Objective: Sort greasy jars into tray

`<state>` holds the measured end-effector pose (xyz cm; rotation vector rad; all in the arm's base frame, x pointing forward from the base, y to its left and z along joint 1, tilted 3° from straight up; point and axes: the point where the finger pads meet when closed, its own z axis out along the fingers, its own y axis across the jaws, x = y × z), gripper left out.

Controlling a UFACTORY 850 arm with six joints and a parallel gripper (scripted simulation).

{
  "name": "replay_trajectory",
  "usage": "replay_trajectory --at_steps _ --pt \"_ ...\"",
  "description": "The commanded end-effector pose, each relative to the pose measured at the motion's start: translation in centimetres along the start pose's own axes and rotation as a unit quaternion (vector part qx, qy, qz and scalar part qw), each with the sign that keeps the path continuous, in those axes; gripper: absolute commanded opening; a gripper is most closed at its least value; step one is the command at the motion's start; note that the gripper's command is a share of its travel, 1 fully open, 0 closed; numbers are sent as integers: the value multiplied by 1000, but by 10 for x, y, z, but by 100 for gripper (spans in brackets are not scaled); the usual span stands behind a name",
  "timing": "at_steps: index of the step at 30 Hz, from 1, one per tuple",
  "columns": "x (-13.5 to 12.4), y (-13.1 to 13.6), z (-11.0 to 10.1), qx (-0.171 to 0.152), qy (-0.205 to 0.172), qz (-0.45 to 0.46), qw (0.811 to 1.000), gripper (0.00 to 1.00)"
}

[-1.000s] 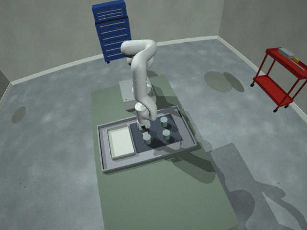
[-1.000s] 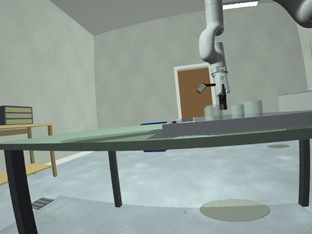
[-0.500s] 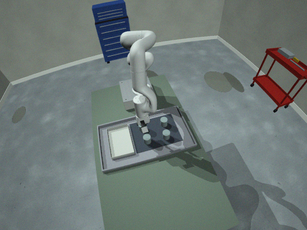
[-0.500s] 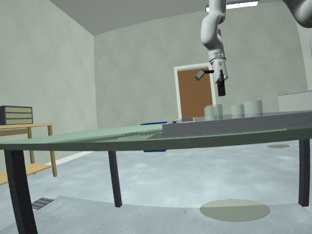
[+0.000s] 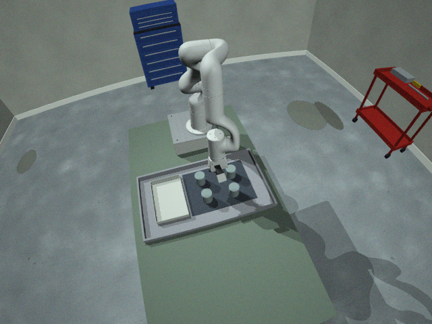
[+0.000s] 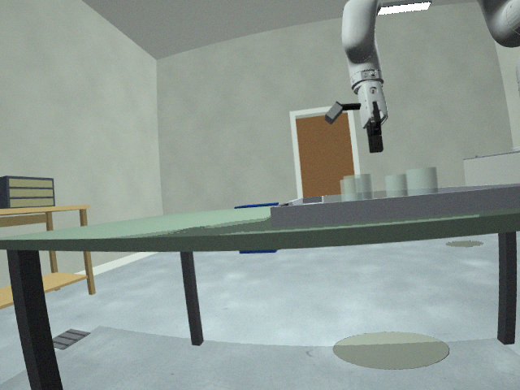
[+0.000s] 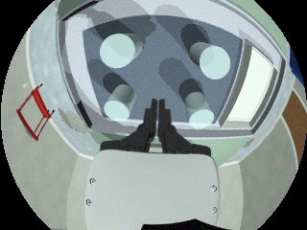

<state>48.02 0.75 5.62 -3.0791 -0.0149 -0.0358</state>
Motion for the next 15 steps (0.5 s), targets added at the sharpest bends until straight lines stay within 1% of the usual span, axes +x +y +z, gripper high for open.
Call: replay_trajectory --at_steps 1,5,9,12,14,15 --pt "4 -38 0 -6 -1 1 1000 0" --pt "6 -71 0 -6 -1 1 1000 0" --pt "6 -71 0 -6 -1 1 1000 0" --pt "6 -71 14 -6 -1 1 1000 0" --pt "6 -71 14 -6 -1 1 1000 0" --pt "6 -71 19 -6 -1 1 1000 0"
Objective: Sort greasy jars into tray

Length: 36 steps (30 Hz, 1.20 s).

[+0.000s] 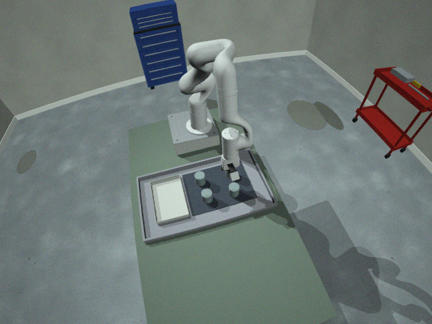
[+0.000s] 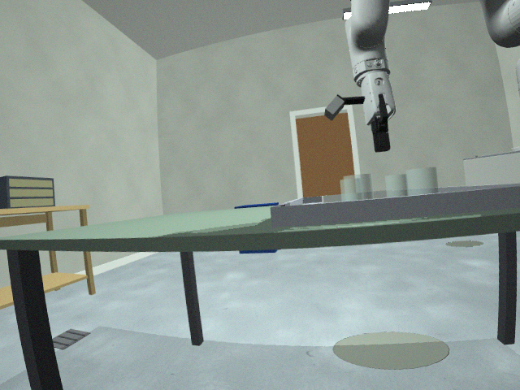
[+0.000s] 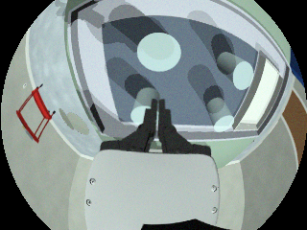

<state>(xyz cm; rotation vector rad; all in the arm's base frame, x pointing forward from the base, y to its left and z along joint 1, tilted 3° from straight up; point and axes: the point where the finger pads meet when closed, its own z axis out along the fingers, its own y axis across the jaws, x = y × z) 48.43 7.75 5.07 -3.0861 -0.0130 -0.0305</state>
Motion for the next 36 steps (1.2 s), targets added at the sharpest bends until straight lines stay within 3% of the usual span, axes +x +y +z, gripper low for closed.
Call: replay_trajectory --at_steps 1,12,36 --pt "2 -2 14 -2 1 0 1000 0" --pt "2 -2 66 -2 1 0 1000 0" --pt "3 -2 66 -2 1 0 1000 0"
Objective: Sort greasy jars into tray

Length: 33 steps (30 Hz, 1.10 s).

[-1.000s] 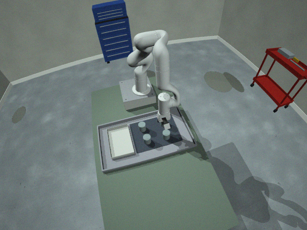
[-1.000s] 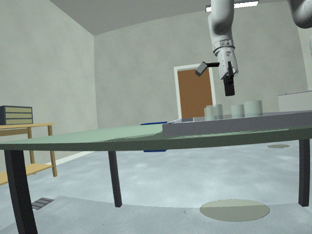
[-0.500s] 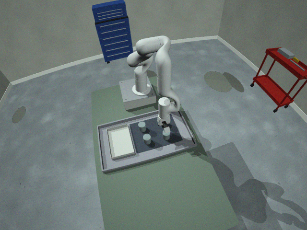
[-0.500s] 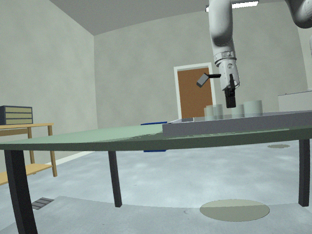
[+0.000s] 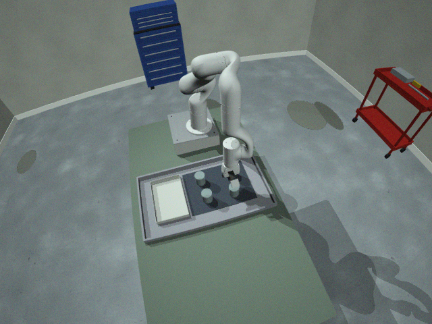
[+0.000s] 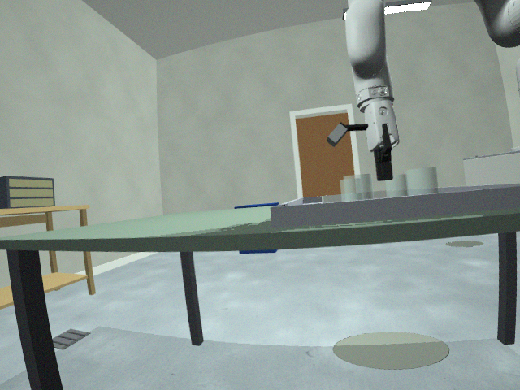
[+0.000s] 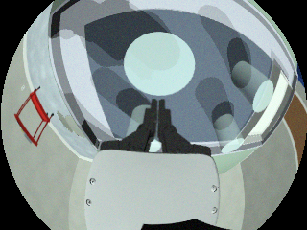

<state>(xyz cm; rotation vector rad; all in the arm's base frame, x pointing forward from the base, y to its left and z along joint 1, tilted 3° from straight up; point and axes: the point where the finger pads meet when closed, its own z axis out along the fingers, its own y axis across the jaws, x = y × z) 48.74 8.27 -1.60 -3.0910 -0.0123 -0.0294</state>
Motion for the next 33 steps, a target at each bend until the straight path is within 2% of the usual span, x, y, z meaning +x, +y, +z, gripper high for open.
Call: replay_trajectory --at_steps 1,33 --pt "1 0 -1 0 1 0 1000 0" --pt "5 0 -1 0 1 0 1000 0"
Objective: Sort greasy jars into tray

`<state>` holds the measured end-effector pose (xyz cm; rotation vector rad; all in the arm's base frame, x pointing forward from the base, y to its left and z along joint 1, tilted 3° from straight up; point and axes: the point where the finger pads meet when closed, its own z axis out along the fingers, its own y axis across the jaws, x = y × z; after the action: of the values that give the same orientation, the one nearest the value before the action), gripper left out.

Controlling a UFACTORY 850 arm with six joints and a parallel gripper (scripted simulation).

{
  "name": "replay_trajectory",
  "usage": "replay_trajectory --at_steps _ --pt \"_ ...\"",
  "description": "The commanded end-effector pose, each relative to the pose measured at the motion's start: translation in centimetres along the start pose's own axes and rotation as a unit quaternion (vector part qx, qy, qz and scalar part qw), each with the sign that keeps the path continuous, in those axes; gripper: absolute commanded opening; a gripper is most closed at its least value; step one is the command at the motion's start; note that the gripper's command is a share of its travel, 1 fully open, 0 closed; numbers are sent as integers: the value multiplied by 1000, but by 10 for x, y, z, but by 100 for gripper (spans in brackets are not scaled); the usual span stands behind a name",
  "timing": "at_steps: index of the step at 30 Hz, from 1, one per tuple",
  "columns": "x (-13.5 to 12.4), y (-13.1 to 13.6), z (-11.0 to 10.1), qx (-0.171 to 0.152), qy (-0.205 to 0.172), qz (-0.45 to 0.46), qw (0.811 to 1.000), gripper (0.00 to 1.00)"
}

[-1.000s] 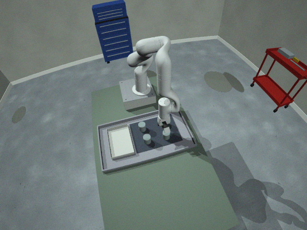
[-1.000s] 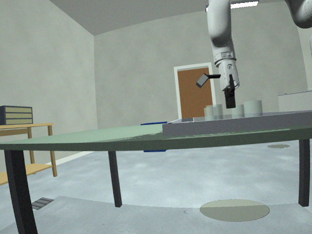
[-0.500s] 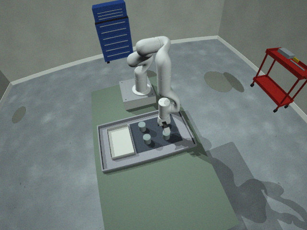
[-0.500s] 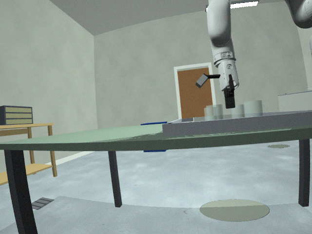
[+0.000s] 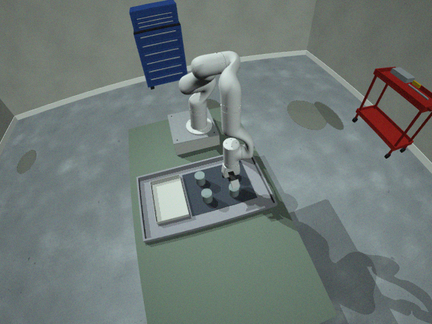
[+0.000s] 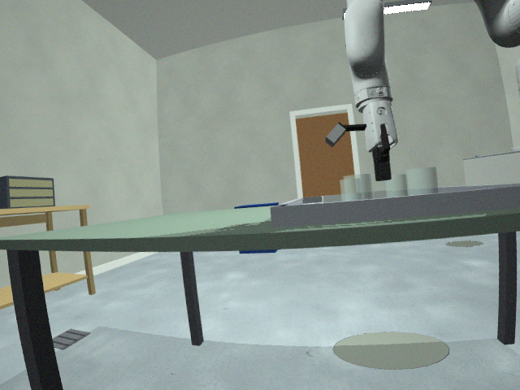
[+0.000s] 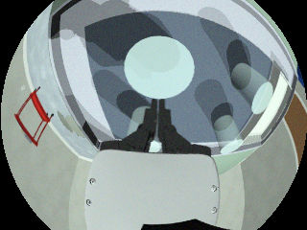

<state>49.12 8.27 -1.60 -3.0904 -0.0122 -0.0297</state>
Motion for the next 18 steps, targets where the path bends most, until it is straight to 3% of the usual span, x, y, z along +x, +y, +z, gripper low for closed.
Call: replay_trajectory --at_steps 1,18 --pt "1 0 -1 0 1 0 1000 0" --pt "3 0 -1 0 1 0 1000 0"
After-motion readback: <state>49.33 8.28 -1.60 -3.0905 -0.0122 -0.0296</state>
